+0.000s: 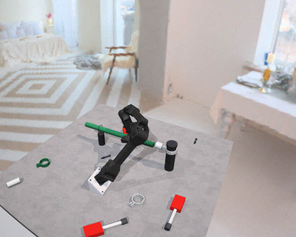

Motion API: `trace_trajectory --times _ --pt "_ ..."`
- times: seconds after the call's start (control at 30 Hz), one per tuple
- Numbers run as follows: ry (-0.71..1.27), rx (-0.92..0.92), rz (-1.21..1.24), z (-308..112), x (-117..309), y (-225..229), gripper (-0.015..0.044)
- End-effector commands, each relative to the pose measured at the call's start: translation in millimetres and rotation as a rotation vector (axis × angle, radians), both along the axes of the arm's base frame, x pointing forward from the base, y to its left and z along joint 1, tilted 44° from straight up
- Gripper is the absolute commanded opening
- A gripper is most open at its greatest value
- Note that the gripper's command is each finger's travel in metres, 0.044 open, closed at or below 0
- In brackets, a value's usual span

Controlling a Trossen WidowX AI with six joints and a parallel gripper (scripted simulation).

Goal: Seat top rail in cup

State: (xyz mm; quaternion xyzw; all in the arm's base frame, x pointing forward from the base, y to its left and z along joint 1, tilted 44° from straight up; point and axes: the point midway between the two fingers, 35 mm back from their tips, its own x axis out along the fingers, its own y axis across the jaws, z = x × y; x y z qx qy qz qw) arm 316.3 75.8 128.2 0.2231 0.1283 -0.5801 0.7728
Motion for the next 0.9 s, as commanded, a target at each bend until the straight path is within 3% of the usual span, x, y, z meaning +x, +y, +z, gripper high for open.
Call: trace_trajectory --times 0.0,0.87 --pt "0.000 0.000 0.003 1.4 0.7 0.8 0.0000" --pt "0.000 0.000 0.003 8.4 2.3 3.0 0.0000"
